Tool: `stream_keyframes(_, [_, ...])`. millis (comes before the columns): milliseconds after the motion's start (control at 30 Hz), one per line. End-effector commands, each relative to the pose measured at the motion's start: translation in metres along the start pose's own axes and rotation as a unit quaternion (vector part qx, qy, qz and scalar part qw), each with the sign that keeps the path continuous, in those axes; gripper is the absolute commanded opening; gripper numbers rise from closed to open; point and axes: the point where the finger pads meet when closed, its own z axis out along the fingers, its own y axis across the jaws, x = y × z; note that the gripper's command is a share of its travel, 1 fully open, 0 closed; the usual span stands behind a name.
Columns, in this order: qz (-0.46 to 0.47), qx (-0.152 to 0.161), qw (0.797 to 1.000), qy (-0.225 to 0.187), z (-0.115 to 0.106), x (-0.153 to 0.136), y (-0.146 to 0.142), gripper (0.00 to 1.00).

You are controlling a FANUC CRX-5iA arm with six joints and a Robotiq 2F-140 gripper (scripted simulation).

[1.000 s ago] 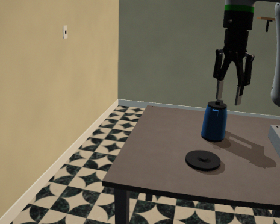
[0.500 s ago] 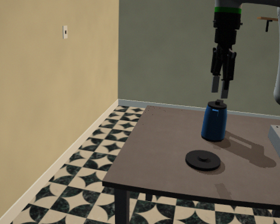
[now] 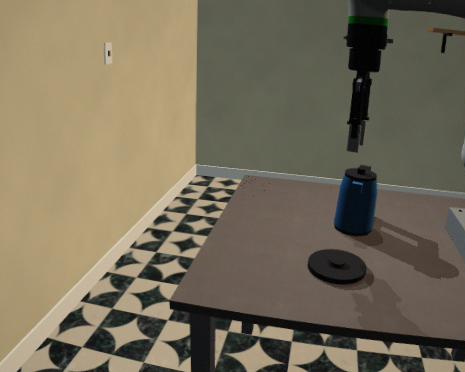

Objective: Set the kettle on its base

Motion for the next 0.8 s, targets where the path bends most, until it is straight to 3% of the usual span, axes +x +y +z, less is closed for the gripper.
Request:
stream_keyframes(0, [0.132, 0.0, 0.991, 0.003, 0.002, 0.01, 0.041, 0.47])
stream_keyframes(167, [0.251, 0.0, 0.968, 0.003, 0.004, 0.015, 0.079, 0.47])
stream_keyframes(267, [0.274, 0.0, 0.962, 0.003, 0.004, 0.015, 0.086, 0.47])
stream_keyframes(733, [0.53, 0.001, 0.848, 0.004, 0.009, 0.013, 0.174, 0.47])
stream_keyframes(767, [0.53, 0.001, 0.848, 0.004, 0.009, 0.013, 0.174, 0.47])
